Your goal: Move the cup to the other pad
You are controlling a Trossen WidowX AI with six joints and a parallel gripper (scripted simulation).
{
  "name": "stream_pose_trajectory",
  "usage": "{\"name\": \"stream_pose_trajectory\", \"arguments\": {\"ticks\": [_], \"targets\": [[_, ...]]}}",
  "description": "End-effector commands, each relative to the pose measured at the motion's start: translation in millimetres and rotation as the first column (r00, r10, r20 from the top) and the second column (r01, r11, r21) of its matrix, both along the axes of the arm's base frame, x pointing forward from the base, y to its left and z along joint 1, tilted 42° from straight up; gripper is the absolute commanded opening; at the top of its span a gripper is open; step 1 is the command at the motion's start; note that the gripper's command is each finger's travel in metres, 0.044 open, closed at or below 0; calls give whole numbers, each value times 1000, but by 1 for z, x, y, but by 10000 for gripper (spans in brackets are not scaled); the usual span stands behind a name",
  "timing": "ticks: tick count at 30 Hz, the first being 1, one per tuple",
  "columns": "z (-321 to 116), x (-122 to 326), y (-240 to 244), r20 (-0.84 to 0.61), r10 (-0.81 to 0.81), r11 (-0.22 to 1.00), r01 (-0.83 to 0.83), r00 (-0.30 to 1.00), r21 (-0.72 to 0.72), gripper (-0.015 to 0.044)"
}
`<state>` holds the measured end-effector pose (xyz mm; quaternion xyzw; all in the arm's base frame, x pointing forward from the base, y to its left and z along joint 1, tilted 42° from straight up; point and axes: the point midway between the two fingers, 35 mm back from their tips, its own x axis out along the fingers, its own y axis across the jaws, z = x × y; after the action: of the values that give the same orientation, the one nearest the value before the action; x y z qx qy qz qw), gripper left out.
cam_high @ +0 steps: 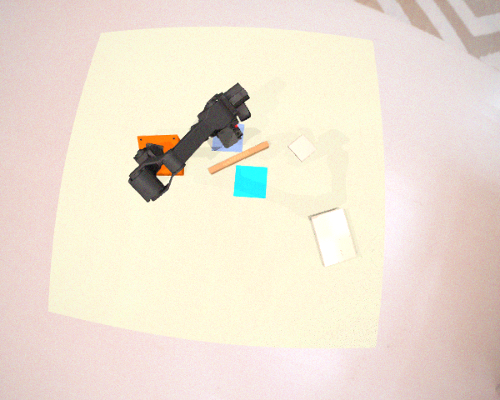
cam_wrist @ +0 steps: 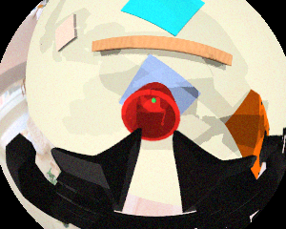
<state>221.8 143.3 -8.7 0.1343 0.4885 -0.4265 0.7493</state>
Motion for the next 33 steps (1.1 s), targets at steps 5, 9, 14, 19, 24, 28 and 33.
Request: {"name": "stream_pose_trajectory", "arguments": {"ticks": [5,9,14,19,24,28,33], "targets": [[-6,-19,-6,31,-40,986,44,999,-160,148],[-7,-18,-7,31,-40,986,44,999,-160,148],[-13,-16,-11,31,-40,986,44,999,-159,148],[-19,-15,-16,31,-40,986,44,999,-159,148],[-25,-13,-21,31,-39,986,44,999,-159,148],[-30,-12,-26,31,-39,986,44,999,-159,148],[-36,-10,-31,31,-39,986,44,999,-159,148]]}}
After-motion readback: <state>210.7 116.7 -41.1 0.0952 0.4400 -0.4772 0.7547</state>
